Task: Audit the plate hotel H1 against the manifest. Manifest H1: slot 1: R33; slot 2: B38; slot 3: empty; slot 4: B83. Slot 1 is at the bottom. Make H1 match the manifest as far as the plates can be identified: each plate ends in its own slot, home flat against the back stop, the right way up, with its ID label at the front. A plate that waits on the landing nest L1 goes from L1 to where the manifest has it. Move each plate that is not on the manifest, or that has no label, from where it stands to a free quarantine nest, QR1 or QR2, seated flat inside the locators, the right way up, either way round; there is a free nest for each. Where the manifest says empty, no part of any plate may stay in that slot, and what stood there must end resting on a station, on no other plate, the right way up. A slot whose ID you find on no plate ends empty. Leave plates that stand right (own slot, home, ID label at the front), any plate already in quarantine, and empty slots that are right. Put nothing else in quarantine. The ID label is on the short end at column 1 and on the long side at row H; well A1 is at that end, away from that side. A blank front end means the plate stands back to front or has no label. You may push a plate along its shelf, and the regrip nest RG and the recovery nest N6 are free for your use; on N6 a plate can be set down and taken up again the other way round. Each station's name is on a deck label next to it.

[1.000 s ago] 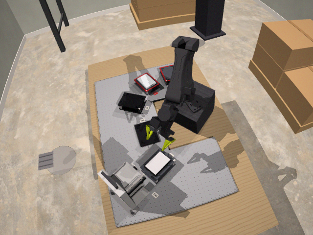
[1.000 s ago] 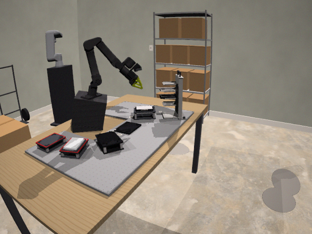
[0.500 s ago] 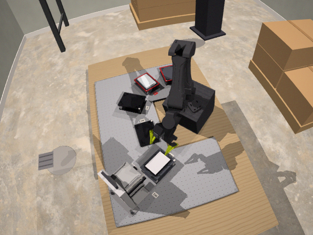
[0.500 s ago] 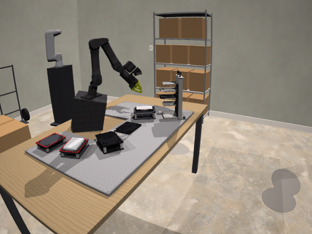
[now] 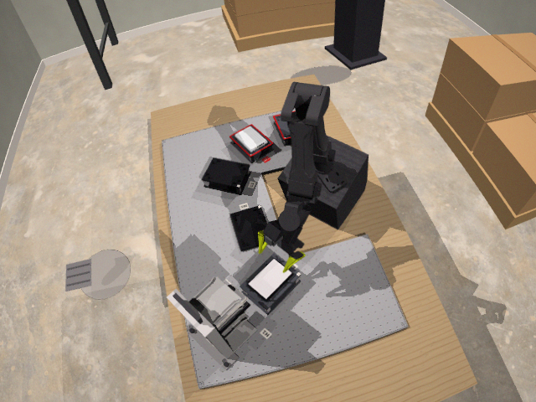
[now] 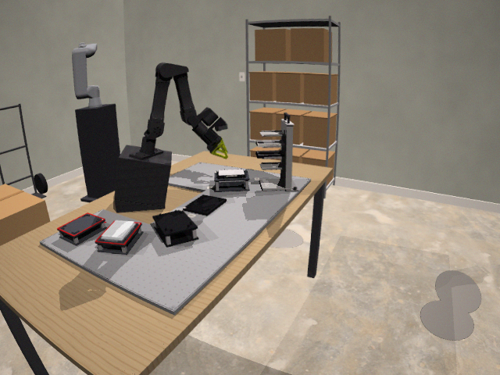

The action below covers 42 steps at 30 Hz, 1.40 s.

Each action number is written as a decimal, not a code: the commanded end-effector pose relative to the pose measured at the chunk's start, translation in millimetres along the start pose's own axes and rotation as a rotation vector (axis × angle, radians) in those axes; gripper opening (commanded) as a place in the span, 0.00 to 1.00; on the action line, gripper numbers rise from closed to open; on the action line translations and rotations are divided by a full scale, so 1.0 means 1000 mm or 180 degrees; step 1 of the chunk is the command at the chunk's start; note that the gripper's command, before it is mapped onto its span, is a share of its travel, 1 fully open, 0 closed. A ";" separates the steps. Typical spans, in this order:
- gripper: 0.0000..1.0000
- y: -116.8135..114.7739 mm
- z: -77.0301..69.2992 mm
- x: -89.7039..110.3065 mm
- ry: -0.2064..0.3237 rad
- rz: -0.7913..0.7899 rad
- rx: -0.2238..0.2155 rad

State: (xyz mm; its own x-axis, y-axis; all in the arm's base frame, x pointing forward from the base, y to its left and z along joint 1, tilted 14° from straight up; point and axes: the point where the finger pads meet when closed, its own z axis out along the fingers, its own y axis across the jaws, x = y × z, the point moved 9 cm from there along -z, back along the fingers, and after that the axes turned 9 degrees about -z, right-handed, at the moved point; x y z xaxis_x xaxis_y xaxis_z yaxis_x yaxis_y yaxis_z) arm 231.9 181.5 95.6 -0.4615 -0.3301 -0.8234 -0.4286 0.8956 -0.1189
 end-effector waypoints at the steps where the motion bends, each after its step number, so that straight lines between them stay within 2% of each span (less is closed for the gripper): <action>1: 1.00 -0.003 0.003 0.001 -0.0098 0.0041 0.0018; 2: 1.00 -0.002 0.007 -0.006 -0.0168 0.0067 0.0020; 5: 1.00 -0.001 0.012 0.010 -0.0098 0.0042 0.0019; 9: 1.00 0.001 0.014 0.012 -0.0100 0.0036 0.0012; 10: 1.00 0.000 0.010 -0.001 -0.0233 0.0080 0.0002; 11: 1.00 0.001 0.011 -0.005 -0.0271 0.0092 -0.0001; 14: 1.00 0.001 0.011 -0.006 -0.0276 0.0094 -0.0001; 15: 1.00 0.003 0.013 0.001 -0.0182 0.0062 -0.0007; 36: 1.00 0.003 0.013 0.001 -0.0182 0.0062 -0.0007; 38: 1.00 0.001 0.020 0.012 -0.0127 0.0049 0.0013; 42: 1.00 0.002 0.029 0.022 -0.0121 0.0046 0.0012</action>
State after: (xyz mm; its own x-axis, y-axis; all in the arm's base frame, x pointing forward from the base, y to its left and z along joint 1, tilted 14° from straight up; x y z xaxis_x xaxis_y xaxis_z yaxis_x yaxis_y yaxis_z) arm 242.1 188.5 70.4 -0.4372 -0.3066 -0.8455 -0.4243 0.8992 -0.1067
